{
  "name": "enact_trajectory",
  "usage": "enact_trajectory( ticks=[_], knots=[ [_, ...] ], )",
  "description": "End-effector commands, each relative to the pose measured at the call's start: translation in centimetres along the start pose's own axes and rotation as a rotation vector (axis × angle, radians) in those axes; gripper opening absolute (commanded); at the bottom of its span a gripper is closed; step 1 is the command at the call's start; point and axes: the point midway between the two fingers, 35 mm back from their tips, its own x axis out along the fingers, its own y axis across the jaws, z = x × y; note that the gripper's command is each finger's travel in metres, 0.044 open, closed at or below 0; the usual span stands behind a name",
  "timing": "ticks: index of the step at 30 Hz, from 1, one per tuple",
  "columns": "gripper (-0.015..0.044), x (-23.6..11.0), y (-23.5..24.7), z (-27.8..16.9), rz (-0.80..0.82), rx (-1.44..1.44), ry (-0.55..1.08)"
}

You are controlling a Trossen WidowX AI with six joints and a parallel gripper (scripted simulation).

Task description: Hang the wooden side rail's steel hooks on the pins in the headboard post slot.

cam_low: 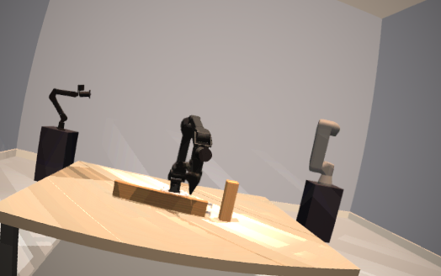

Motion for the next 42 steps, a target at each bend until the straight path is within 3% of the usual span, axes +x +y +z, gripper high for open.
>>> enact_trajectory(
  ticks=[1, 42],
  knots=[
    [0.044, 0.7, -0.1, 0.1, -0.006, 0.006, -0.006],
    [0.044, 7.1, -0.1, 0.1, -0.006, 0.006, -0.006]
  ],
)
